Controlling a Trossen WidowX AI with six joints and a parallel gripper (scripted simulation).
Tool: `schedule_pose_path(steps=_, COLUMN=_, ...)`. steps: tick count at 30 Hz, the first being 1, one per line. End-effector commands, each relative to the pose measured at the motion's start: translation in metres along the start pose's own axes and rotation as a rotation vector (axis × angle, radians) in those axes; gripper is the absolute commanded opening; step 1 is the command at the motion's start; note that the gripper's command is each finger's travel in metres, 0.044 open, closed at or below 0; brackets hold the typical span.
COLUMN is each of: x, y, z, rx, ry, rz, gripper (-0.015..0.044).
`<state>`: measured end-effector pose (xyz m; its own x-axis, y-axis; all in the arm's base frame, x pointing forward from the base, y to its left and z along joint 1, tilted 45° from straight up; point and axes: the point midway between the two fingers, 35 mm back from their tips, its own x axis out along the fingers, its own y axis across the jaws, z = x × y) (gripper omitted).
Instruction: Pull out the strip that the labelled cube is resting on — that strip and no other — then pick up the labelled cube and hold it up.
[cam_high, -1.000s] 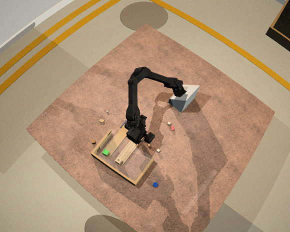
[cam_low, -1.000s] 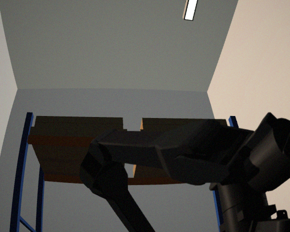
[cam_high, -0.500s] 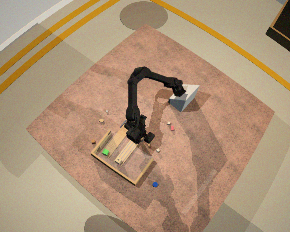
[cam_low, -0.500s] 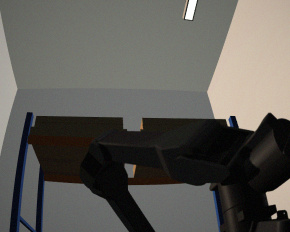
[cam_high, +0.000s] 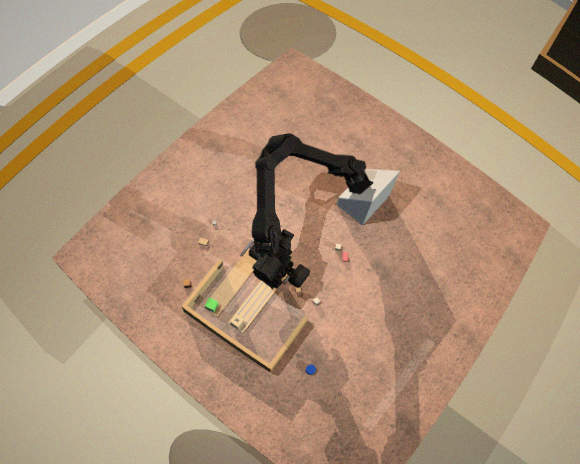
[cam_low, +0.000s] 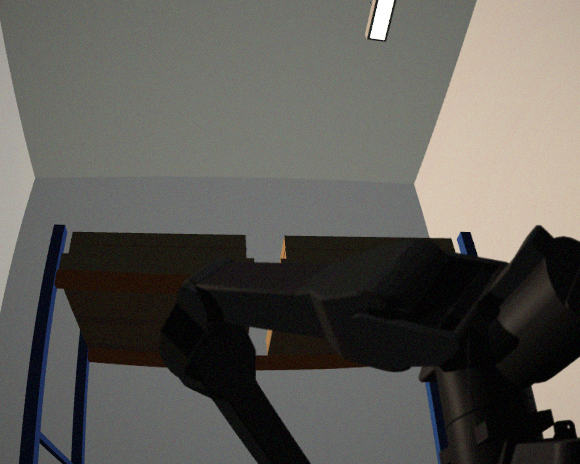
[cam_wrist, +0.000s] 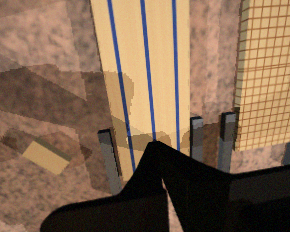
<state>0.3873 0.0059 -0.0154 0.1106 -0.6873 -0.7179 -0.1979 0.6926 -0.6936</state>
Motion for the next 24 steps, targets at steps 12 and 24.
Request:
schedule_pose_path(steps=12, x=0.0027, y=-0.0008, z=0.0012, rx=-0.002, ry=-0.001, rz=-0.006, gripper=0.0000)
schedule_pose_path(steps=24, x=0.0035, y=-0.0006, z=-0.0017, rx=-0.002, ry=-0.001, rz=-0.006, gripper=0.0000)
